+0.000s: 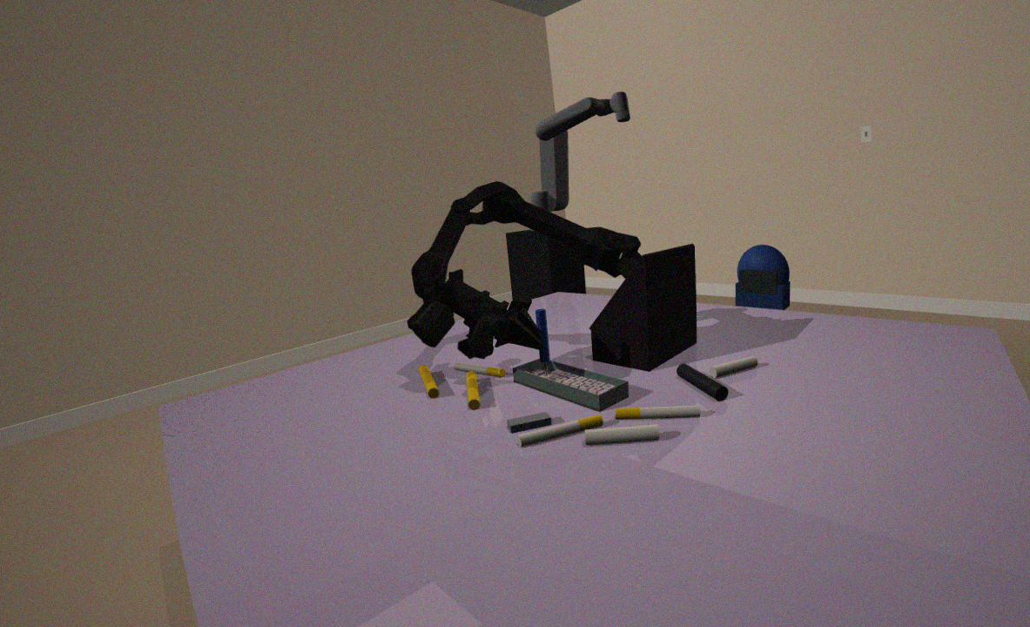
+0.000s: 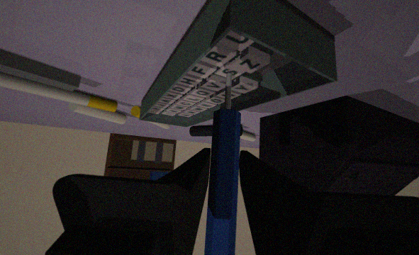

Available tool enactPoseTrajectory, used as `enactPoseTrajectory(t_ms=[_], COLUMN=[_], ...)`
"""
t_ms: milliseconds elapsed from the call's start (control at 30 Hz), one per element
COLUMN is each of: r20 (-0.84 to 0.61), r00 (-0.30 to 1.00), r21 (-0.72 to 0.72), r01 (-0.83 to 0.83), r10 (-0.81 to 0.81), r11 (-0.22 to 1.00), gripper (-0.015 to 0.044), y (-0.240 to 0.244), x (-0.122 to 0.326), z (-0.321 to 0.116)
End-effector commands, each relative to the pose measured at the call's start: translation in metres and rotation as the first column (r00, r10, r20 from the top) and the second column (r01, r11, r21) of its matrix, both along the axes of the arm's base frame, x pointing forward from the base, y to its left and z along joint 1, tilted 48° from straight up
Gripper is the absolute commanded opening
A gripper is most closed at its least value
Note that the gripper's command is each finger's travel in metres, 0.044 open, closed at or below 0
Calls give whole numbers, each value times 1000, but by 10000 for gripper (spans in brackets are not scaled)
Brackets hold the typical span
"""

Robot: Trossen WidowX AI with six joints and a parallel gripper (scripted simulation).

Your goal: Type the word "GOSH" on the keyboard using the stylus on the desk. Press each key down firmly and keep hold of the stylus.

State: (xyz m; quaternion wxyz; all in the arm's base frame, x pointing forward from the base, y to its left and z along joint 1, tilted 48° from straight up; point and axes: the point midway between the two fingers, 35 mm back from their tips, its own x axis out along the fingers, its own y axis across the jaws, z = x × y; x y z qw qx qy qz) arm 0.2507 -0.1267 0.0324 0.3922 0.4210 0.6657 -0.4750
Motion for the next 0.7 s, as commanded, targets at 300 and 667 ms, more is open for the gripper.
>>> enactPoseTrajectory(t_ms=[300,667], r20=[-2,-4], r00=[1000,1000], r21=[-1,0], r01=[-2,-10], r10=[2,10], r11=[1000,1000], gripper=[81,71], y=[17,27], x=[2,3], z=[15,22])
